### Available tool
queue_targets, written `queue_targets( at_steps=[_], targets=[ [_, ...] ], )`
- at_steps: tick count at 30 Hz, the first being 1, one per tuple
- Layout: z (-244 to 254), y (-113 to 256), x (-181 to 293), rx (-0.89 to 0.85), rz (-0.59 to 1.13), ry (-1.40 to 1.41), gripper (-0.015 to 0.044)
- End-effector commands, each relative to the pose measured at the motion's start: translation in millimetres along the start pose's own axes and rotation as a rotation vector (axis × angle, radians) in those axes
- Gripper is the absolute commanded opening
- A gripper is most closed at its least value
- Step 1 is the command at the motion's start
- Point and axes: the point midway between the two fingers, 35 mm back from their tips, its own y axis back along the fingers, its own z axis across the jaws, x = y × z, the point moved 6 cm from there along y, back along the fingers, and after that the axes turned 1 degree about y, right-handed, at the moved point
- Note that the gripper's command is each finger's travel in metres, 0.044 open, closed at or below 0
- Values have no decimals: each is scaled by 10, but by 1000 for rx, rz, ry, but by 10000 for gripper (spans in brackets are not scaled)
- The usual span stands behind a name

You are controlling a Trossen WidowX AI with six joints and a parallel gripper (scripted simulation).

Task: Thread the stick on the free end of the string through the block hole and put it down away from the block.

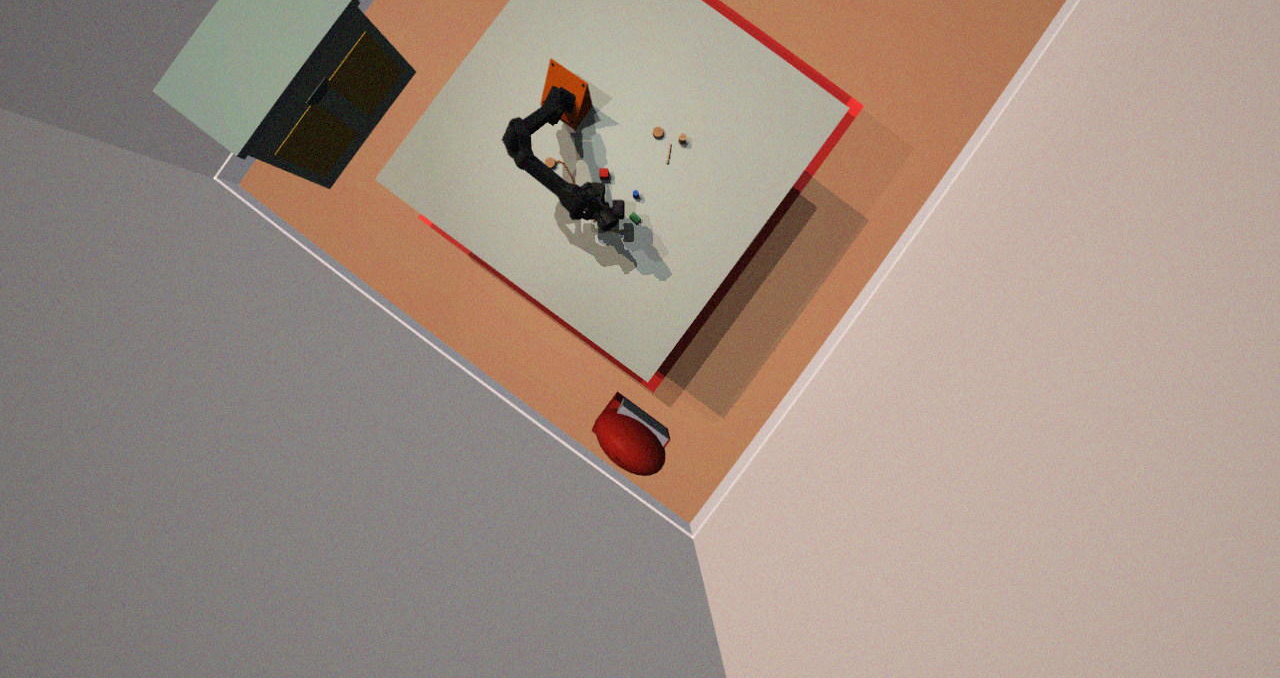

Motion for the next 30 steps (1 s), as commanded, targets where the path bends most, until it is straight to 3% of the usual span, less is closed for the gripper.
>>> queue_targets(
  at_steps=[1, 30],
  targets=[
    [-31, -39, -21, -5, 1, -4, 0],
    [-150, -141, -246, -5, -3, -3, 0]
  ],
)
